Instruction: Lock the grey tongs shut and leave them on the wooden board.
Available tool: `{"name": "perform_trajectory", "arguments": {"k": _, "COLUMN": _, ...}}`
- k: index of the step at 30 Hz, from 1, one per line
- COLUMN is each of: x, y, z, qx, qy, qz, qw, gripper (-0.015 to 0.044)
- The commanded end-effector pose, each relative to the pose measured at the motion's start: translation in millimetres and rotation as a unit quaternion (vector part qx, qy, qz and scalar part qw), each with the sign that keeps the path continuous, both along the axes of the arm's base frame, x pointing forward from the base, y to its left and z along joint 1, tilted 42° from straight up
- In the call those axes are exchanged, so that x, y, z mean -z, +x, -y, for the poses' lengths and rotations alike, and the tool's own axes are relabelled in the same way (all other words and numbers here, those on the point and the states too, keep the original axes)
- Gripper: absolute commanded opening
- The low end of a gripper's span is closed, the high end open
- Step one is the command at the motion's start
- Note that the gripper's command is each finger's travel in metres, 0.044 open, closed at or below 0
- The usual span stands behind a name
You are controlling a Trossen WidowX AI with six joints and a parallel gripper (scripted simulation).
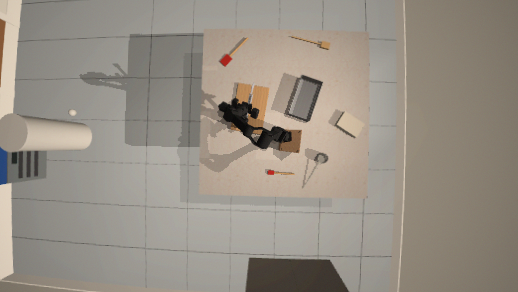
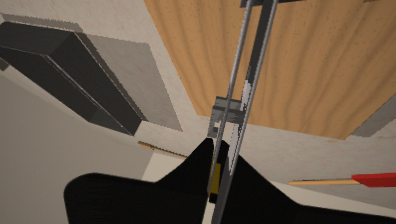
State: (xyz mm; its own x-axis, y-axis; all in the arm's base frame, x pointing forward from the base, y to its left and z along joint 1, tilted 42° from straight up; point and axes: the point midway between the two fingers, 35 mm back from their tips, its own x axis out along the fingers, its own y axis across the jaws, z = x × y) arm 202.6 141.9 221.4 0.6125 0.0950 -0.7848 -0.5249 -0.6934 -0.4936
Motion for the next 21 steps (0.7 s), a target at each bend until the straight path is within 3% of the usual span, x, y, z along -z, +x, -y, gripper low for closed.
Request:
{"name": "perform_trajectory", "arguments": {"k": 1, "x": -8, "y": -1, "z": 2, "qx": 0.023, "qy": 0.003, "qz": 0.041, "qw": 0.999, "gripper": -0.0150}}
{"name": "perform_trajectory", "arguments": {"k": 10, "x": -27, "y": -6, "z": 1, "qx": 0.064, "qy": 0.020, "qz": 0.129, "qw": 0.989, "gripper": -0.0150}}
{"name": "perform_trajectory", "arguments": {"k": 21, "x": -27, "y": -6, "z": 1, "qx": 0.065, "qy": 0.020, "qz": 0.131, "qw": 0.989, "gripper": -0.0150}}
